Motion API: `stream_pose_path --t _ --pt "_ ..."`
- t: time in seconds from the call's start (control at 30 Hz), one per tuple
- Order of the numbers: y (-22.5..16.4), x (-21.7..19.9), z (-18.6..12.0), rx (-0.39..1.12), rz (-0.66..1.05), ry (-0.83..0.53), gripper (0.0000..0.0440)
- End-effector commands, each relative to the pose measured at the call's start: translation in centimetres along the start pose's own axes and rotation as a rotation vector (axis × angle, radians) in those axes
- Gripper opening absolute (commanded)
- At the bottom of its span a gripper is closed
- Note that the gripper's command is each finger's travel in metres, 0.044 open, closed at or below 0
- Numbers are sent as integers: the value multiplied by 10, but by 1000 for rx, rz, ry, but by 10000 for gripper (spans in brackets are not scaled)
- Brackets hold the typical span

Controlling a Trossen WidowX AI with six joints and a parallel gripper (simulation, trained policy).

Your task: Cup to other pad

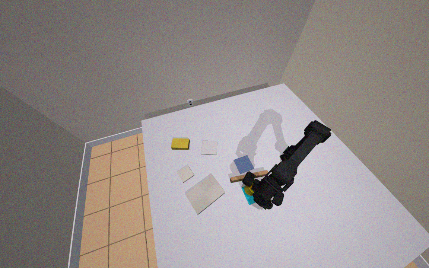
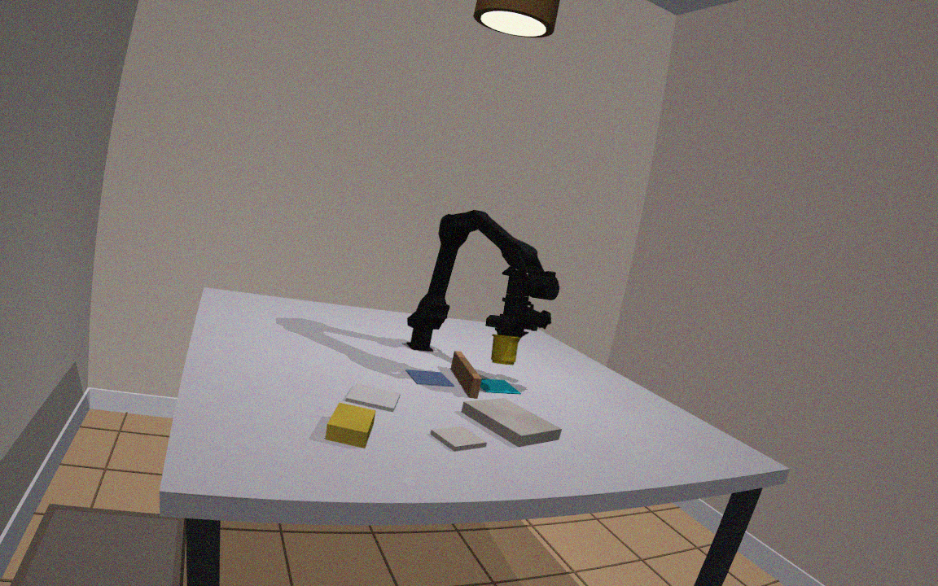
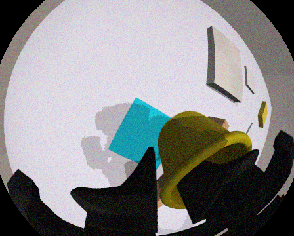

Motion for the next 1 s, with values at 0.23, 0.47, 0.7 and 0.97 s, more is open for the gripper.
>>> stream_pose_path --t 0.23,0.47,0.7,0.97 --pt "2 19 28 9 5 -5 0" --pt "-4 27 44 25 18 -5 11" --pt "-9 28 57 27 32 -12 47" --pt "-9 24 57 -13 61 -12 126"
Point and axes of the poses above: the point midway between the two fingers, 35 mm back from their tips, its own z axis out along the fingers, its own x axis across the jaws, y = z × x, the point moved 7 cm from there along -z, back along the fingers, and after that the axes turned 5 degrees about -z, right-handed, at the moved point
